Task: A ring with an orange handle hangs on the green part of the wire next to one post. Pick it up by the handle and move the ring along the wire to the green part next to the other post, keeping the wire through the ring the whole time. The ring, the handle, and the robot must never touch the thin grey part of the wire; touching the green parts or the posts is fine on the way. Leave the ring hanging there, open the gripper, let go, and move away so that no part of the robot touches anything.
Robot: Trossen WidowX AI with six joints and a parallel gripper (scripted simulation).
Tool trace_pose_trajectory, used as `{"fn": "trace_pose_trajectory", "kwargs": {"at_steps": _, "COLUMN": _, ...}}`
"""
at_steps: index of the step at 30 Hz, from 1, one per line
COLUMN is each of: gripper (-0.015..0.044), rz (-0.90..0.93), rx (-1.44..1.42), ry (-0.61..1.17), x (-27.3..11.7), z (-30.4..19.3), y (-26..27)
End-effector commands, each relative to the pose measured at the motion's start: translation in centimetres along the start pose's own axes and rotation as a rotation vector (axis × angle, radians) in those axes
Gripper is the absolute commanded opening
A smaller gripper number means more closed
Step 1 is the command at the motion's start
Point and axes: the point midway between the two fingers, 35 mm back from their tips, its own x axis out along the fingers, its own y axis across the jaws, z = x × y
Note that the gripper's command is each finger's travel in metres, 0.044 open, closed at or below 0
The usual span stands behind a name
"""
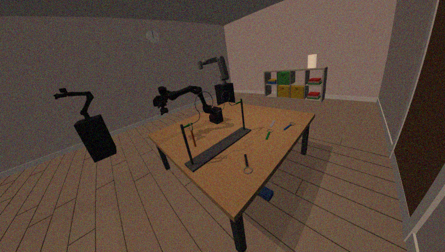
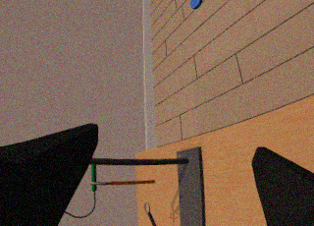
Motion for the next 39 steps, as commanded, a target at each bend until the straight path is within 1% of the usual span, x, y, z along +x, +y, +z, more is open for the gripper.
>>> {"fn": "trace_pose_trajectory", "kwargs": {"at_steps": 1, "gripper": 0.0374, "rz": 0.001, "rx": 0.000, "ry": -0.002, "x": 0.0, "z": 0.0, "y": 0.0}}
{"fn": "trace_pose_trajectory", "kwargs": {"at_steps": 9, "gripper": 0.0164, "rz": 0.041, "rx": -0.047, "ry": -0.011, "x": 1.3, "z": 0.9, "y": -0.8}}
{"fn": "trace_pose_trajectory", "kwargs": {"at_steps": 15, "gripper": 0.0160, "rz": 0.124, "rx": -0.247, "ry": 0.053, "x": 4.3, "z": 1.2, "y": -2.6}}
{"fn": "trace_pose_trajectory", "kwargs": {"at_steps": 24, "gripper": 0.0160, "rz": 0.281, "rx": -0.568, "ry": 0.127, "x": 10.4, "z": -0.3, "y": -5.3}}
{"fn": "trace_pose_trajectory", "kwargs": {"at_steps": 33, "gripper": 0.0160, "rz": 0.476, "rx": -0.900, "ry": 0.163, "x": 17.9, "z": -4.6, "y": -7.1}}
{"fn": "trace_pose_trajectory", "kwargs": {"at_steps": 39, "gripper": 0.0160, "rz": 0.582, "rx": -1.058, "ry": 0.164, "x": 21.5, "z": -7.9, "y": -7.4}}
